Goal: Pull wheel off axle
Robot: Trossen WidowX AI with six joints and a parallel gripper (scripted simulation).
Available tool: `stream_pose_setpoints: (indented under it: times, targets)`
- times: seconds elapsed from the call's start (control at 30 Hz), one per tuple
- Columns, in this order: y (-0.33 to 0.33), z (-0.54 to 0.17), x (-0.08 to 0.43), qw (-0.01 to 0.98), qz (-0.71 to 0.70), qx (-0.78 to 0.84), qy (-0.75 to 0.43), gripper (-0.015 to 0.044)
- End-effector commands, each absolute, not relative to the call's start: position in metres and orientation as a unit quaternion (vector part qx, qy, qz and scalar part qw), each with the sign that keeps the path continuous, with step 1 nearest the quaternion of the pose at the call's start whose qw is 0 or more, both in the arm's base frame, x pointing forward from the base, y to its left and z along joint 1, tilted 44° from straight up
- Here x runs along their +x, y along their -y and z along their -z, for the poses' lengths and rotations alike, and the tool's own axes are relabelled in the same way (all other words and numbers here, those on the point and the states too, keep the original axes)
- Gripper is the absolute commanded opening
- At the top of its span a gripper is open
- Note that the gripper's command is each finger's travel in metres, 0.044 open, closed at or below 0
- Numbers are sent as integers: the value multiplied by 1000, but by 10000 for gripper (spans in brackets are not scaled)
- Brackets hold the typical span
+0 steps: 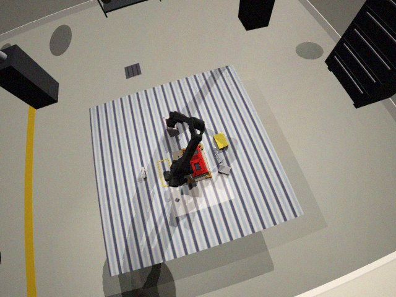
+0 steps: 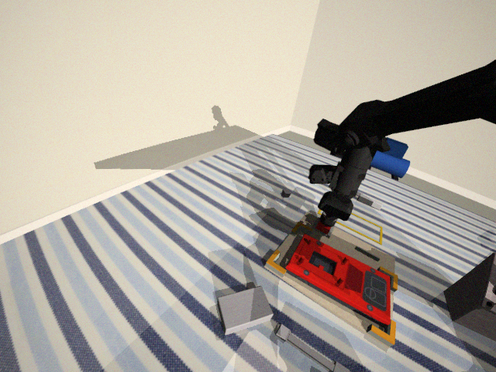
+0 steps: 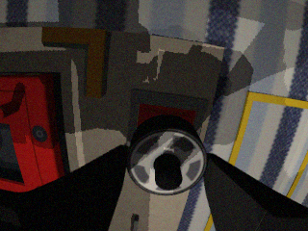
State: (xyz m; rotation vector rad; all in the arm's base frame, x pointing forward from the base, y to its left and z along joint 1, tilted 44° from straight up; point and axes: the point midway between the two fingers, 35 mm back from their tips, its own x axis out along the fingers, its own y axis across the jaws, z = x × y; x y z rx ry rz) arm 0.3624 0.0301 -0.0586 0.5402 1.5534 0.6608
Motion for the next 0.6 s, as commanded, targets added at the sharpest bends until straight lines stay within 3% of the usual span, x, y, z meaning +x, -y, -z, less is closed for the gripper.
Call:
stream_pose_setpoints:
  times: [0.0,0.57]
  targets:
    - [-29,58,362,633,-289,235,-679,0]
    - [-25,54,363,633,-289,235,-678,0]
